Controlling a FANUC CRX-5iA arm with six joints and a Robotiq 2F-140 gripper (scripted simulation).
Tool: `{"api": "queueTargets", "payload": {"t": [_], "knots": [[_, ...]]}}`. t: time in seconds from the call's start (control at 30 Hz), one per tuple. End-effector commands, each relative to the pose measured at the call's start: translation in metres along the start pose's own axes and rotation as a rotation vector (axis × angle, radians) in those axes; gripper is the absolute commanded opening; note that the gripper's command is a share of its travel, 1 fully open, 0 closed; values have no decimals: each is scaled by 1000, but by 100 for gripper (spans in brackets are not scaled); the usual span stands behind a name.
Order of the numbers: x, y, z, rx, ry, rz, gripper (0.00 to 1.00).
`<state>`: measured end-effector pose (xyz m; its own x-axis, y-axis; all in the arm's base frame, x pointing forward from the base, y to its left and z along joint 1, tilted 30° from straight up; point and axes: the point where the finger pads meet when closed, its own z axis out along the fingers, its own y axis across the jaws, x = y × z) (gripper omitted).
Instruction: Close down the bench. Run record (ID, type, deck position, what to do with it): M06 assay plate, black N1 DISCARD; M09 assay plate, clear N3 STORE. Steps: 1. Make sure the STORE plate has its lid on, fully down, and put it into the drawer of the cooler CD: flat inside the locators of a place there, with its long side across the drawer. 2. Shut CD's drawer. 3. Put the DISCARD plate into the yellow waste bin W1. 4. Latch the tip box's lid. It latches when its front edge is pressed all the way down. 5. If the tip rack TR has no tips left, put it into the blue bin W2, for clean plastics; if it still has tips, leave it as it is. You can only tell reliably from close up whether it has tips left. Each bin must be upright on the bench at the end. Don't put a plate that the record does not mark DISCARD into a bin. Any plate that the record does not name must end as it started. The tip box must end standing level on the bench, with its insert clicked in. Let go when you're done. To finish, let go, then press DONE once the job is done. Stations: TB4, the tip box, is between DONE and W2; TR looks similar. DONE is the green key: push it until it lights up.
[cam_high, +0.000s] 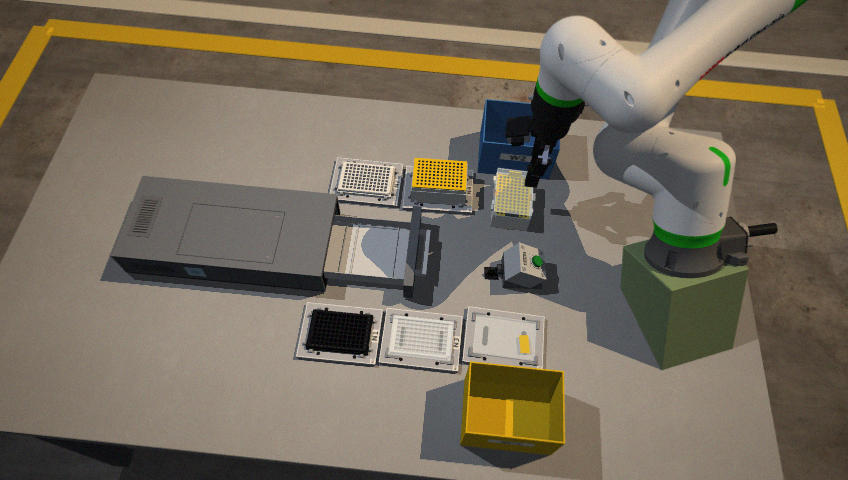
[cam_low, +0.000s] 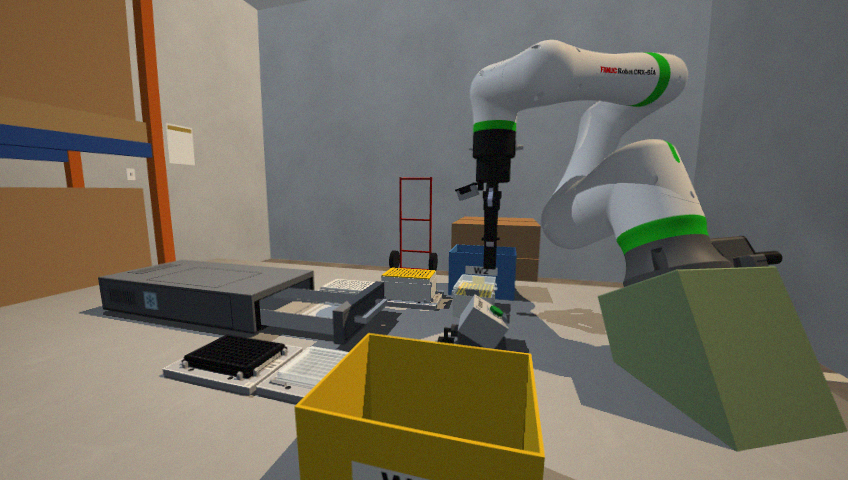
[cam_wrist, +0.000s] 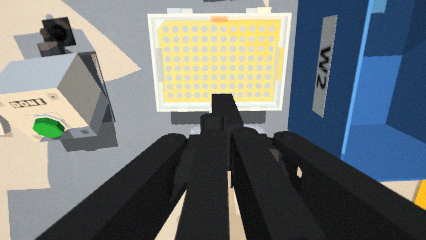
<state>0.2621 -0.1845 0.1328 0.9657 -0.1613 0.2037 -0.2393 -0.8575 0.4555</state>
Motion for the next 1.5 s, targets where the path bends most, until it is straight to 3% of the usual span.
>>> {"api": "queueTargets", "payload": {"t": [0.0,0.8,1.2,1.23,1.47], "knots": [[0,0,-3,0,1,0,10],[0,0,-46,0,1,0,10],[0,0,-46,0,1,0,10],[1,-4,-46,0,1,4,70],[3,-32,-44,0,1,4,70]]}}
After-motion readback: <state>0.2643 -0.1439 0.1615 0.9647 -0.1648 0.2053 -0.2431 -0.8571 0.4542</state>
